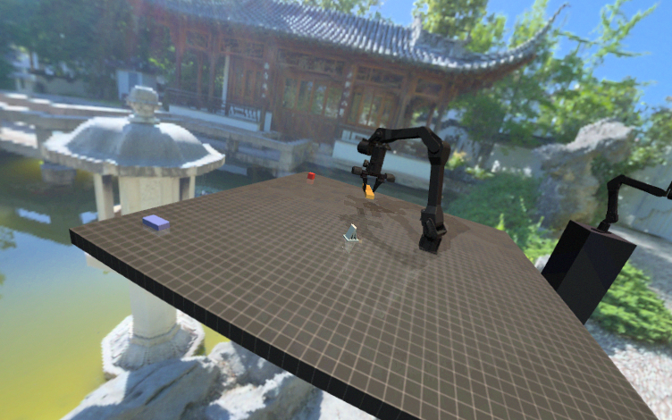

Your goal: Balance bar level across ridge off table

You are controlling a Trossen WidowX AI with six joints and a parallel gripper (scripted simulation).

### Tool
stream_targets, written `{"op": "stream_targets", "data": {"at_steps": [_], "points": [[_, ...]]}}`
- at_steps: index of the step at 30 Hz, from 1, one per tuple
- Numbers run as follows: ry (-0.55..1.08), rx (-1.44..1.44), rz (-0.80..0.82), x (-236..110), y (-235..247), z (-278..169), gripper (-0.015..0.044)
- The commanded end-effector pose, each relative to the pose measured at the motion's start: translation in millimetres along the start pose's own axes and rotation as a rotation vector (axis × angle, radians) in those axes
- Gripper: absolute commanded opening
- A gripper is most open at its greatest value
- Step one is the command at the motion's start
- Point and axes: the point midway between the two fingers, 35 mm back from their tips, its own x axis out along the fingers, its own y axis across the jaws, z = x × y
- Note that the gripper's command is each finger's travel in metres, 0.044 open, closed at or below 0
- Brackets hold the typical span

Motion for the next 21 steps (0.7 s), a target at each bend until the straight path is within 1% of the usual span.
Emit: {"op": "stream_targets", "data": {"at_steps": [1, 21], "points": [[-0.008, 0.052, 0.003, -3, 9, -11, 0.0000], [-0.001, 0.319, 0.007, -3, 53, -77, 0.0000]]}}
